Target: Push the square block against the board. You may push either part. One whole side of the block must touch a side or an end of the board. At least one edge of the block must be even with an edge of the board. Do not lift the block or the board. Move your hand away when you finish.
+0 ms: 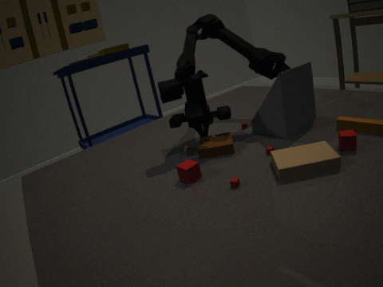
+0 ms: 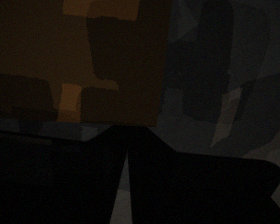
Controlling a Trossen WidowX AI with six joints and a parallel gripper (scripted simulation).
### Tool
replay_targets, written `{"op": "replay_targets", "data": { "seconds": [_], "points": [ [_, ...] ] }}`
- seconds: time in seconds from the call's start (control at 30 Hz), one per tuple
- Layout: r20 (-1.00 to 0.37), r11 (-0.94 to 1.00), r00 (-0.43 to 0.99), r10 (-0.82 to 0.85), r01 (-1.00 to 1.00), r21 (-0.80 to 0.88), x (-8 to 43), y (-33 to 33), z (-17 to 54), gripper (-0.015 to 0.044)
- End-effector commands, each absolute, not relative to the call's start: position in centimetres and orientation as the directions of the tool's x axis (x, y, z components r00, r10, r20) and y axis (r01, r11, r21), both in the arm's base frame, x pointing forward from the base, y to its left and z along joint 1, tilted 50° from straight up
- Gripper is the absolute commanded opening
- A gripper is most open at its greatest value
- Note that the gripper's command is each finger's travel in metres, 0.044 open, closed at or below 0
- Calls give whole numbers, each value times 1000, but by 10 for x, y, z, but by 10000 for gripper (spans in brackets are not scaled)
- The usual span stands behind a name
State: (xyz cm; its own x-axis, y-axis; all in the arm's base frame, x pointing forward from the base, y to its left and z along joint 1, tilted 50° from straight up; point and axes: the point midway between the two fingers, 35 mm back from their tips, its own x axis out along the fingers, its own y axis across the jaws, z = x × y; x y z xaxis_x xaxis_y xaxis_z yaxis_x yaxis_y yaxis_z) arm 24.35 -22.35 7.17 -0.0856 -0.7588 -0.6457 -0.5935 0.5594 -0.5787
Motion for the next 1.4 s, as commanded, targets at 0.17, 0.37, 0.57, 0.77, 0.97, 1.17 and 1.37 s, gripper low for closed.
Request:
{"op": "replay_targets", "data": {
  "seconds": [0.17, 0.37, 0.57, 0.77, 0.97, 1.17, 1.37],
  "points": [
    [-648, 562, -86, -757, -591, -578, 235, -228, 77, 0],
    [-647, 562, -86, -757, -591, -579, 227, -231, 82, 0],
    [-646, 561, -87, -758, -591, -579, 219, -235, 87, 0],
    [-645, 560, -87, -759, -592, -580, 211, -237, 92, 0],
    [-644, 561, -87, -760, -589, -582, 212, -231, 99, 0],
    [-644, 559, -86, -760, -593, -580, 214, -197, 130, 0],
    [-648, 545, -81, -757, -625, -559, 216, -184, 111, 0]
  ]
}}
